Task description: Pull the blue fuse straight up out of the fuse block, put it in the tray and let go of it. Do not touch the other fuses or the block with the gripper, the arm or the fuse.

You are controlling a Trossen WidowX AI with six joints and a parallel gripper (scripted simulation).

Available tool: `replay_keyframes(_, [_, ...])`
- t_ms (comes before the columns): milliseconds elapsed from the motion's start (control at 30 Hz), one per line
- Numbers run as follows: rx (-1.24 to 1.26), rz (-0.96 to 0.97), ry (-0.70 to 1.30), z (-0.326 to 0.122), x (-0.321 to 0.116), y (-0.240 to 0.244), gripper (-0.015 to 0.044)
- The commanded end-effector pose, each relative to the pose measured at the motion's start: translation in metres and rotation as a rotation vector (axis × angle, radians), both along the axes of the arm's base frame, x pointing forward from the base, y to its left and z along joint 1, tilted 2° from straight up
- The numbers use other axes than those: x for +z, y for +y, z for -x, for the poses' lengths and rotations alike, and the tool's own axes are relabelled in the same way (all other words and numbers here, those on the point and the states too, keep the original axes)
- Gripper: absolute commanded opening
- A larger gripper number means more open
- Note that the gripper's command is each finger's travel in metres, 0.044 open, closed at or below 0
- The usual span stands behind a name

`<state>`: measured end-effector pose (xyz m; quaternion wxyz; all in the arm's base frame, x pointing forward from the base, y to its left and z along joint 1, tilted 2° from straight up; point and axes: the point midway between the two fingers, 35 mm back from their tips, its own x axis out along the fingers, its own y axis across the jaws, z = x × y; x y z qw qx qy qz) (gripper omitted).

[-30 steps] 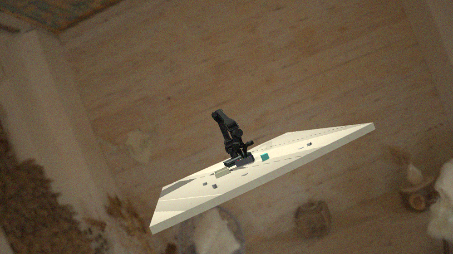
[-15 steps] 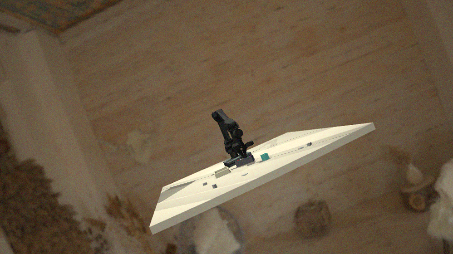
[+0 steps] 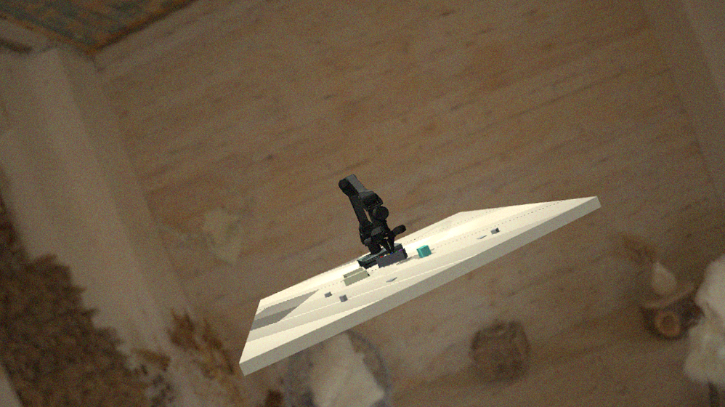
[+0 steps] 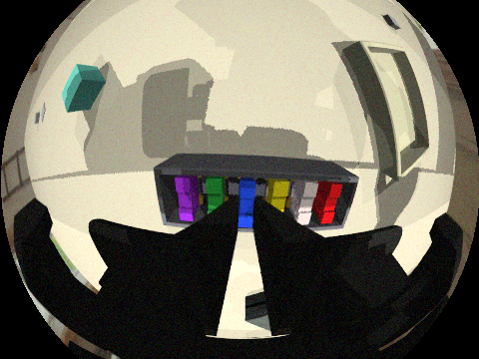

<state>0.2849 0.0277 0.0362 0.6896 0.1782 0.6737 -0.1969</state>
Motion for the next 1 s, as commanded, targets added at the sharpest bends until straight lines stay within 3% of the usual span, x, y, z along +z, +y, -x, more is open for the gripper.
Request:
replay_keyframes(0, [0.0,0.0,-0.003,-0.001,0.003,0.0,0.0])
replay_keyframes(967, [0.0,0.002,-0.004,-0.001,0.018,0.001,0.0])
